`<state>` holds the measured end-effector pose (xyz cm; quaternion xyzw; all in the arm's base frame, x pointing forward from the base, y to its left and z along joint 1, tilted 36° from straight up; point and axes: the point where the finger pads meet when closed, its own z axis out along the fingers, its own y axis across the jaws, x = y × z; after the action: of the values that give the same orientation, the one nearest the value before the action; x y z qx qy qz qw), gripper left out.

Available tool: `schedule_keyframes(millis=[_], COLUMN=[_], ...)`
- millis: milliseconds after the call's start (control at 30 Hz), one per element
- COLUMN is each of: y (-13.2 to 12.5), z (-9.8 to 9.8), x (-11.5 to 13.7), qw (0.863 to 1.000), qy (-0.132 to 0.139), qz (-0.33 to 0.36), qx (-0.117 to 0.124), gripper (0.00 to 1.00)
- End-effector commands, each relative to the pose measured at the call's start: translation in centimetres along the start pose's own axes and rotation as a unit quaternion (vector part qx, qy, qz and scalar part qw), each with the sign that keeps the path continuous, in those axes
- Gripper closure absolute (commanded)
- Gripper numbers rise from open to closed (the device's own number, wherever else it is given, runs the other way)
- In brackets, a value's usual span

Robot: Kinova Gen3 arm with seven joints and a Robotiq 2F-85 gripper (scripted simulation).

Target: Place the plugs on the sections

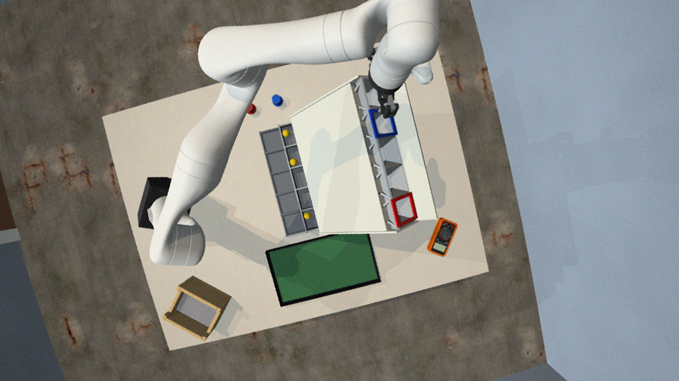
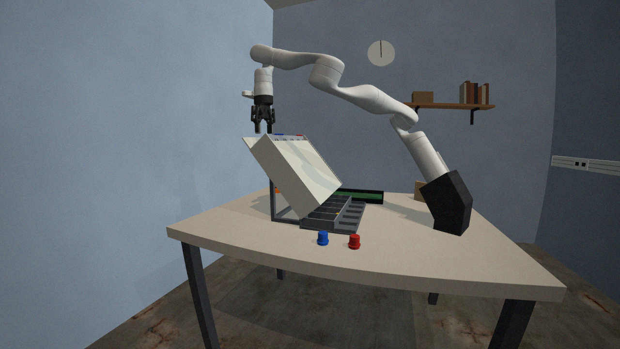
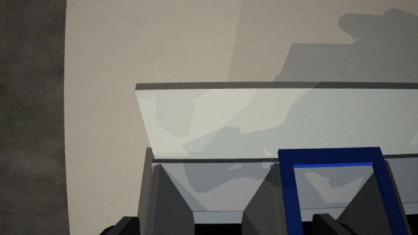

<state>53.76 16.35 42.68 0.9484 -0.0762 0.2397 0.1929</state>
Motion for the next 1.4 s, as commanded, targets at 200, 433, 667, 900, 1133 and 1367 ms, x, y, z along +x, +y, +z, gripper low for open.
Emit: schedule_keyframes(millis=[200, 433, 667, 900, 1133, 1367], y=[0.0, 0.0, 0.0, 0.0, -0.1, -0.1], z=[-0.1, -0.1, -0.1, -0.1, -2.9, -2.9], x=[0.0, 0.0, 0.0, 0.0, 0.1, 0.1], qw=[1.000, 1.000, 1.000, 1.000, 1.000, 1.000], qy=[0.001, 0.001, 0.001, 0.001, 0.001, 0.001], qz=[0.000, 0.000, 0.000, 0.000, 0.000, 0.000], qx=[0.001, 0.001, 0.001, 0.001, 0.001, 0.001], gripper=[0.00, 0.00, 0.00, 0.00, 0.00, 0.00])
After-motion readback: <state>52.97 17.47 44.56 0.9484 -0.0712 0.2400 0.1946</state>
